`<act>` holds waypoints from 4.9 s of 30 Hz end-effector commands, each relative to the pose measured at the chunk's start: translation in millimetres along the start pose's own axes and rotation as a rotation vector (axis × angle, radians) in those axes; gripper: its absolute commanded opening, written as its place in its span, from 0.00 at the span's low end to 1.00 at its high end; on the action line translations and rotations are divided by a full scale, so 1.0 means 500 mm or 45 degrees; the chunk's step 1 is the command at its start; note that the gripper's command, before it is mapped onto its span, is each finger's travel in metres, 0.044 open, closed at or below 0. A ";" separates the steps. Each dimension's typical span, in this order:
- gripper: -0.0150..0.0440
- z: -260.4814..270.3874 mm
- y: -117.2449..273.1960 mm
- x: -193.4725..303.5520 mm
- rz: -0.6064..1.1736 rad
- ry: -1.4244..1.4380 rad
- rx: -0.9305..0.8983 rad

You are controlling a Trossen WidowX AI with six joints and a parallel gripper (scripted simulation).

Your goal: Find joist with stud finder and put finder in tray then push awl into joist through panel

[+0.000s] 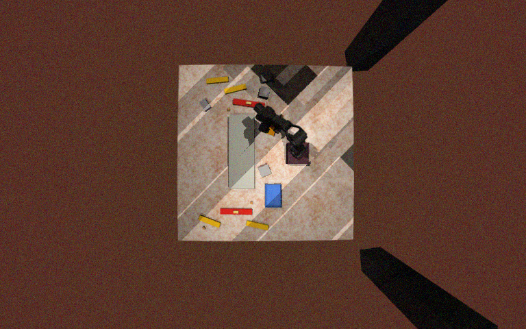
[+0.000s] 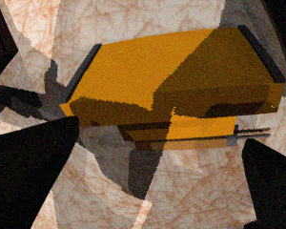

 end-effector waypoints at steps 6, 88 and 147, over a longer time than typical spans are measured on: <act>1.00 0.000 0.000 0.028 -0.111 0.343 0.141; 0.25 -0.001 -0.019 0.031 -0.111 0.343 0.141; 0.25 0.007 0.005 -0.003 0.298 0.313 0.093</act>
Point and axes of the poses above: the point midway between the two fingers, 35 mm back from their tips, its own y axis back along the fingers, its own z axis across the jaws, x = y × z, the point moved 2 cm from there along y, back along the fingers, and after that the axes turned 12 degrees about y, right-handed, at the moved point
